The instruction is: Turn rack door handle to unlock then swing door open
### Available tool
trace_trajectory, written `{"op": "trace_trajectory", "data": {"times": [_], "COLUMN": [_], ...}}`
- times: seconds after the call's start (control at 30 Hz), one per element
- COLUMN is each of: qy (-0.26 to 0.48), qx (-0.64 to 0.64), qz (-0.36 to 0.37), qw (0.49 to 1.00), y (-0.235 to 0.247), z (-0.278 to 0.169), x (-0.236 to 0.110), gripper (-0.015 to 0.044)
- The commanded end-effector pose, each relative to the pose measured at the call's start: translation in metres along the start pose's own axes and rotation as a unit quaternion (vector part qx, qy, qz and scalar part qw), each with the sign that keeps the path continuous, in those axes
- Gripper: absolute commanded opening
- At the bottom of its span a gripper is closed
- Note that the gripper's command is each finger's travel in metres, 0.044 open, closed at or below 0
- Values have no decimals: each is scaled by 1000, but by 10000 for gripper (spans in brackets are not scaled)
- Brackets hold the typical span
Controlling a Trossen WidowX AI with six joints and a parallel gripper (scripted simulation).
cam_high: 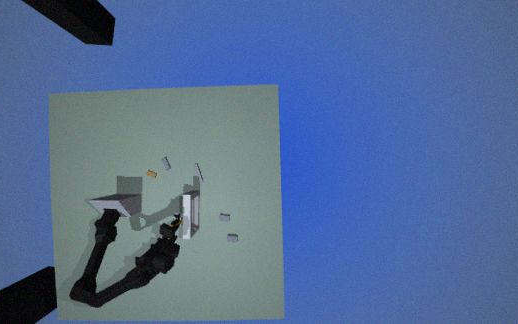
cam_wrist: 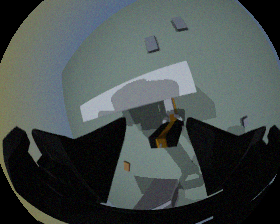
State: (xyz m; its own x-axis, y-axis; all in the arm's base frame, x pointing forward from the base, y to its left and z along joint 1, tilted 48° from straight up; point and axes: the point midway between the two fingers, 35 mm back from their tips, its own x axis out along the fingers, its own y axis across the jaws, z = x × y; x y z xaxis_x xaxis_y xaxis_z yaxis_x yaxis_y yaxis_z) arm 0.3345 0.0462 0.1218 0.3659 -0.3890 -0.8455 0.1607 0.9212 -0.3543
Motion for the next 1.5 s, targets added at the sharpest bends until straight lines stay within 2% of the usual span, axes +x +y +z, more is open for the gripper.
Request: {"op": "trace_trajectory", "data": {"times": [0.0, 0.57, 1.47], "qy": [32, 124, 125], "qx": [-26, -159, -161], "qz": [-40, -198, -199], "qw": [998, 959, 959], "y": [4, 14, 1], "z": [-8, -31, -36], "x": [3, 3, 35], "gripper": [295, 295, 295]}}
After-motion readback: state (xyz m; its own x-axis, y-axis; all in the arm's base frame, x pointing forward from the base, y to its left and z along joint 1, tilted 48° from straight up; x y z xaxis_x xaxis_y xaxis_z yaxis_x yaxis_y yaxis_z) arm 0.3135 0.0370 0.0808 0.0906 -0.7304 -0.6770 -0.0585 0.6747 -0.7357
